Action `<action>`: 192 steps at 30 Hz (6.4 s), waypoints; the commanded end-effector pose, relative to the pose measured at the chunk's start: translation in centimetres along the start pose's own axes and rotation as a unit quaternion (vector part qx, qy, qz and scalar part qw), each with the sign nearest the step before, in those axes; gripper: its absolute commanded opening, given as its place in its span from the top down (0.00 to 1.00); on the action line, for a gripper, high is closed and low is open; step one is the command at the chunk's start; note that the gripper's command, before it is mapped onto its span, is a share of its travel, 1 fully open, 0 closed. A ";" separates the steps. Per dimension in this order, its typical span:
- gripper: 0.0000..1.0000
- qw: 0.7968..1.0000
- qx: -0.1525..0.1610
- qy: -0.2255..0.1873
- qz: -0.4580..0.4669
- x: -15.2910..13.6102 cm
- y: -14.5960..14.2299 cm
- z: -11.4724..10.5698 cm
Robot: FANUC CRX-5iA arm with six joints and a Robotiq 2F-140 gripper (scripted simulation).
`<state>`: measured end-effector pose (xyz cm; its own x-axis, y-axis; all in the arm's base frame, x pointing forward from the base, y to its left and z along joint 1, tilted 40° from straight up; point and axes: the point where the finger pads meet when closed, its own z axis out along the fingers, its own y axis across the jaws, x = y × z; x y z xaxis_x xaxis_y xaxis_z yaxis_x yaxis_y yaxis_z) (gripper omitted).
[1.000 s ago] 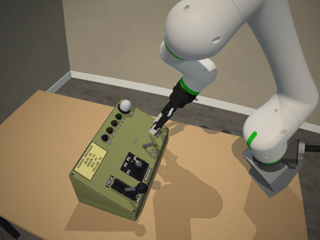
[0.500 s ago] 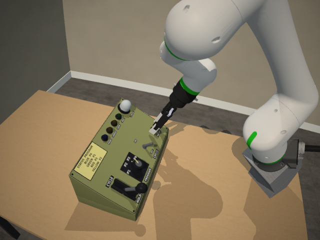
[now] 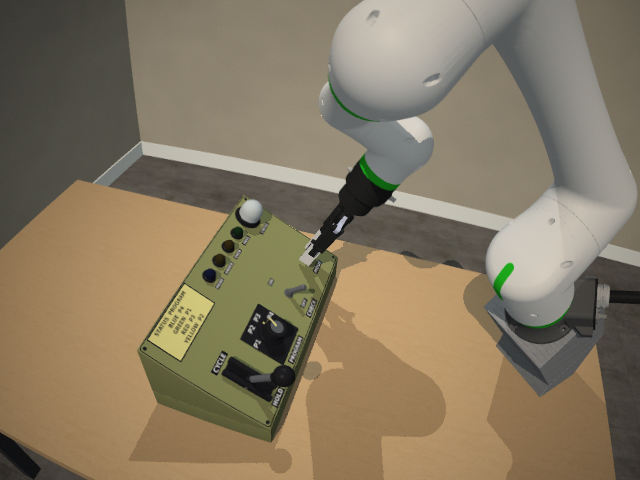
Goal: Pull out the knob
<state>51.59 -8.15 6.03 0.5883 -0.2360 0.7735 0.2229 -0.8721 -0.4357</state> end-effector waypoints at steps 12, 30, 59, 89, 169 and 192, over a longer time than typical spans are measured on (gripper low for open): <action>1.00 1.000 0.000 0.000 0.000 0.0 0.0 0.0; 1.00 1.000 0.000 0.000 0.000 0.0 0.0 0.0; 1.00 1.000 0.000 0.000 0.000 0.0 0.0 -0.2; 1.00 1.000 0.000 0.000 0.000 0.0 0.0 -1.0; 0.56 1.000 0.000 0.000 0.000 0.0 0.0 -1.6; 0.56 1.000 0.000 0.000 0.000 0.0 0.0 -8.2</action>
<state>46.76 -10.83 8.86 0.5885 -0.2360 0.7733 0.2222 -0.8724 -0.4353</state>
